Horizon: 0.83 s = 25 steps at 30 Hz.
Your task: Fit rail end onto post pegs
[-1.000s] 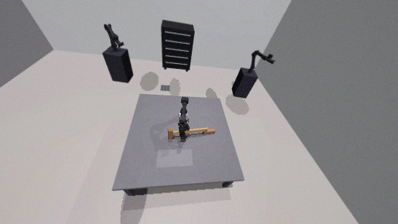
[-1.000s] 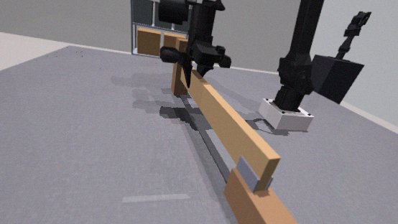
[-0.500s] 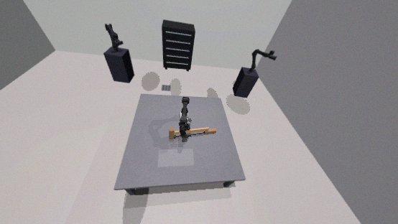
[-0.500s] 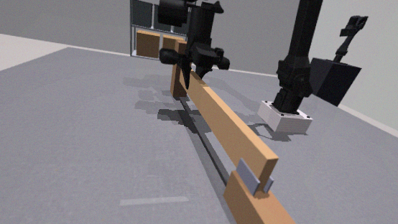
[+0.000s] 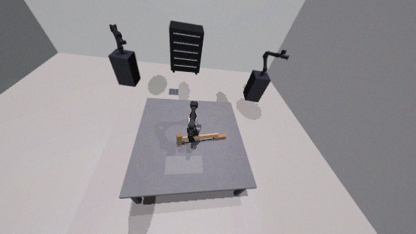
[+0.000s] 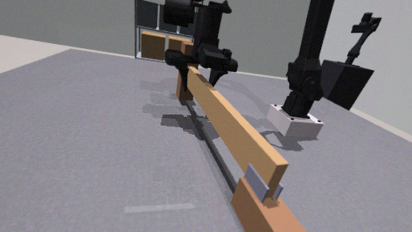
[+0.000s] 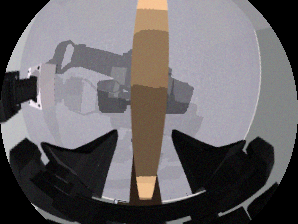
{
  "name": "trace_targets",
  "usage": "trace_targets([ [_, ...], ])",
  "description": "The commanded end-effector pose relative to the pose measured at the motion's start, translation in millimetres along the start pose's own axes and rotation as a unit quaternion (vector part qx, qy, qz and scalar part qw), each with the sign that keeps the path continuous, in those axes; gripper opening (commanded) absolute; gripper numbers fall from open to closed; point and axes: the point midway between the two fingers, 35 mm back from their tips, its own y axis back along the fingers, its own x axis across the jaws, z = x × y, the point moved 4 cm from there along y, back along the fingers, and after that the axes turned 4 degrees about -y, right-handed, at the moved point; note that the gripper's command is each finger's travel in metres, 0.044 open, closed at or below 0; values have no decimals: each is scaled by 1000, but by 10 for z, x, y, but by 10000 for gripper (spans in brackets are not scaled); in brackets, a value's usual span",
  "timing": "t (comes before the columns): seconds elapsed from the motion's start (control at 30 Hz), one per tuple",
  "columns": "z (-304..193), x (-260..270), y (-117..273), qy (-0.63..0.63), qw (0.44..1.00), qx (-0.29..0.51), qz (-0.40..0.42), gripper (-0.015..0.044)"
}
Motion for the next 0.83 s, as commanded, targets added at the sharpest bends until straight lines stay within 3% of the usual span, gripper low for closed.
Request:
trace_targets([
  [0.0, 0, -1, -1, 0, 1000, 0, 0, 420],
  [0.17, 17, -1, 16, 0, 1000, 0, 0, 440],
  [0.33, 303, 24, 299, 1, 1000, -1, -2, 440],
  [0.8, 303, 24, 299, 1, 1000, -1, -2, 440],
])
